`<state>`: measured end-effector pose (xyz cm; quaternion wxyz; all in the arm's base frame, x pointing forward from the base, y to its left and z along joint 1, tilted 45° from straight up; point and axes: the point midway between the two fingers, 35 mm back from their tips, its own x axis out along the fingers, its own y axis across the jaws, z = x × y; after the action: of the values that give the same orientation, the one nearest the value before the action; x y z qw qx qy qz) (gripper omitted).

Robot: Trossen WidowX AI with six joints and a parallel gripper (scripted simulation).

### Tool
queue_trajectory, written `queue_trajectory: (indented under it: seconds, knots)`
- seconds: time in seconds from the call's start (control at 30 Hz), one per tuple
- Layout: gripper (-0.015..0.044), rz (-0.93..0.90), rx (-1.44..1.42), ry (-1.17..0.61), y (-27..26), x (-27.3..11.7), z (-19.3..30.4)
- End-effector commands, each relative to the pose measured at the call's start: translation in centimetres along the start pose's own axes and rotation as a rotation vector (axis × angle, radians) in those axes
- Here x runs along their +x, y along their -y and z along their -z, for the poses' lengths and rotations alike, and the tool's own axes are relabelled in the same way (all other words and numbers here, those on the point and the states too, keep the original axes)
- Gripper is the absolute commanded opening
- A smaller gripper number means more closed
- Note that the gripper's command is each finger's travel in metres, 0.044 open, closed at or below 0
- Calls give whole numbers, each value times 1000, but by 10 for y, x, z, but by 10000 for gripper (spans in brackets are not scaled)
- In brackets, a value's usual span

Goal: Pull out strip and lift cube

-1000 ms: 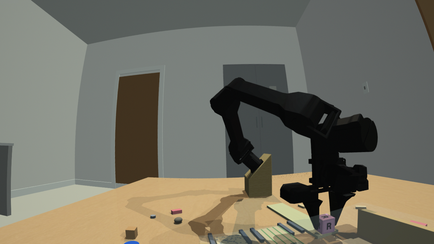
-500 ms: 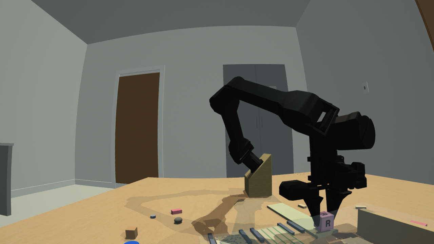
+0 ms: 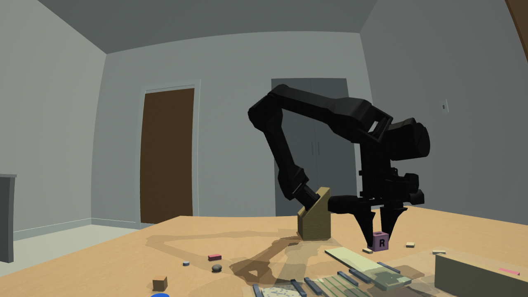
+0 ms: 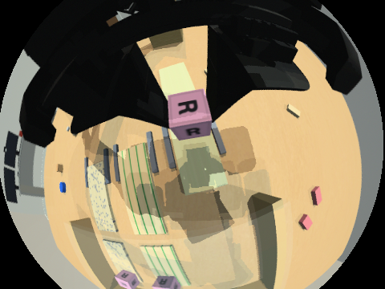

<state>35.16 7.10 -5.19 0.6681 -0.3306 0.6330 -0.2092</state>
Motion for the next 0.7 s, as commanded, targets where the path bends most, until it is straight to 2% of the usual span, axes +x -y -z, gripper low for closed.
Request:
queue_trajectory:
  seconds: [0.0, 0.53, 0.67]
  knots:
    - [0, -2, 3, -10, 1, 0, 7]
    - [0, -2, 1, -12, 6, 0, 58]
    - [0, -3, 1, -12, 5, -18, 57]
